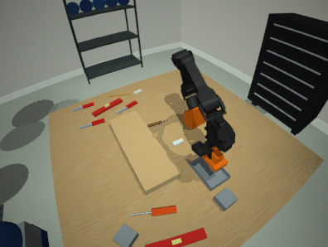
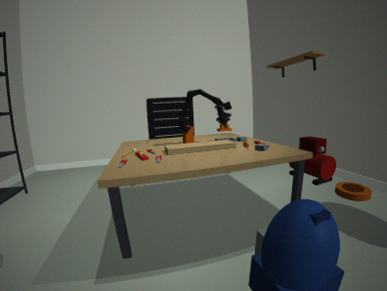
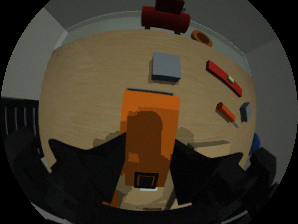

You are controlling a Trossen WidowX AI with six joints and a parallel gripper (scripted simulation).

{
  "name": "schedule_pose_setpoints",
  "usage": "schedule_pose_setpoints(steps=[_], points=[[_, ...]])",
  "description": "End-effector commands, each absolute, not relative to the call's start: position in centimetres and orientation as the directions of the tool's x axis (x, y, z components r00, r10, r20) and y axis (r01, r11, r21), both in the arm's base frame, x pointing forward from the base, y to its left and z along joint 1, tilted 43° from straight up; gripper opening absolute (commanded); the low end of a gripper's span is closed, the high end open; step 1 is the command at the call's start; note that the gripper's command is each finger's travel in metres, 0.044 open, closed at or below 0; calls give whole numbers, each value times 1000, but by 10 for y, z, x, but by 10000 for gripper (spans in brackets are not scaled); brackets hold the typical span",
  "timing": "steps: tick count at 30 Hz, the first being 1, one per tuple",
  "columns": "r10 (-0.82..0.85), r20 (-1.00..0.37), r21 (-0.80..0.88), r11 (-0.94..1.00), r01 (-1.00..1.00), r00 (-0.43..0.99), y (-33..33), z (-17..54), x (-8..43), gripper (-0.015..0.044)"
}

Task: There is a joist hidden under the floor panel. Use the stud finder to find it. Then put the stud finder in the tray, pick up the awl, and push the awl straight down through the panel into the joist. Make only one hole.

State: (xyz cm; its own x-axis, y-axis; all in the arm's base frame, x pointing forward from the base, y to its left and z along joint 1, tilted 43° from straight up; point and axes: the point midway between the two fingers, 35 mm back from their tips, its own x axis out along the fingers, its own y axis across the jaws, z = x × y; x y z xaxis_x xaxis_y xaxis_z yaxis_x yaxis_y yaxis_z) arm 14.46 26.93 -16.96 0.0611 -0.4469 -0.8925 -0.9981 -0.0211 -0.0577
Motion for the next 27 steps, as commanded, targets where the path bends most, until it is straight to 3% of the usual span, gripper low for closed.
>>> schedule_pose_setpoints(steps=[1,27], points=[[-433,-900,-53,-29,-998,60,274,-172,144,0],[-434,-899,-54,-29,-998,61,229,-224,150,0]])
